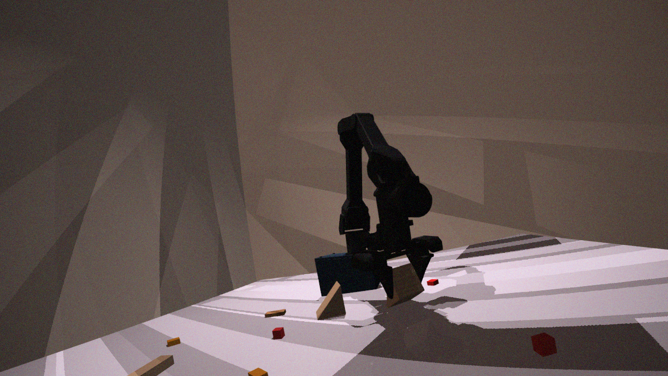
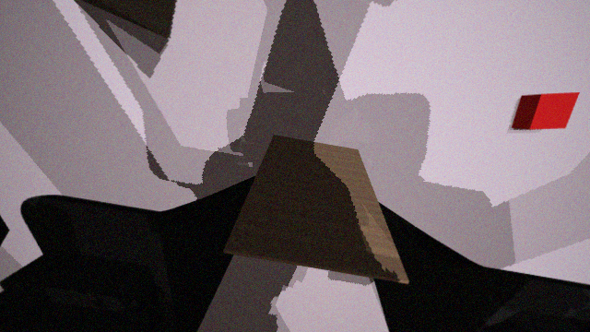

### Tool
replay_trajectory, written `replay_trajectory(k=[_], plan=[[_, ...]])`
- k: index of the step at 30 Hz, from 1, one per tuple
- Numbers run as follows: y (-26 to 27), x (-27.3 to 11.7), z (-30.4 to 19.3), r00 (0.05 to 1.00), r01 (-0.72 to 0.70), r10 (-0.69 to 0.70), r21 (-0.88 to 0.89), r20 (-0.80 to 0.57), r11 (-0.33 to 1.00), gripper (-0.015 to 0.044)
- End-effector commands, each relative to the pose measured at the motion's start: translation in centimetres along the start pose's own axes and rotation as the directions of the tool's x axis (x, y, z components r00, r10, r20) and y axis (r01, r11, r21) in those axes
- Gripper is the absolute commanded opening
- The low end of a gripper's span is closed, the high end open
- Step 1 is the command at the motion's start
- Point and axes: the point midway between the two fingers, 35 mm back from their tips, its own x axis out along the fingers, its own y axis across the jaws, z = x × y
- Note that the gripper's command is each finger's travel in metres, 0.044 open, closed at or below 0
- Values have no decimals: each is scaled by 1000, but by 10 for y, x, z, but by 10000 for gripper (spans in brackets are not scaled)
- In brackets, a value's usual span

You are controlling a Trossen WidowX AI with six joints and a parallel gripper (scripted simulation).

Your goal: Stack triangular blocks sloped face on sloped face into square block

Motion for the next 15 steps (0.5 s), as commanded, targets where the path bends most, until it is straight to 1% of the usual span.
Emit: replay_trajectory(k=[1, 8, 15], plan=[[0, -3, 6, 995, 2, -2, -6, -100, 1000, 0], [0, -5, 18, 961, 2, -3, -5, -276, 1000, 0], [0, -5, 31, 896, 2, -4, -5, -444, 1000, 0]])
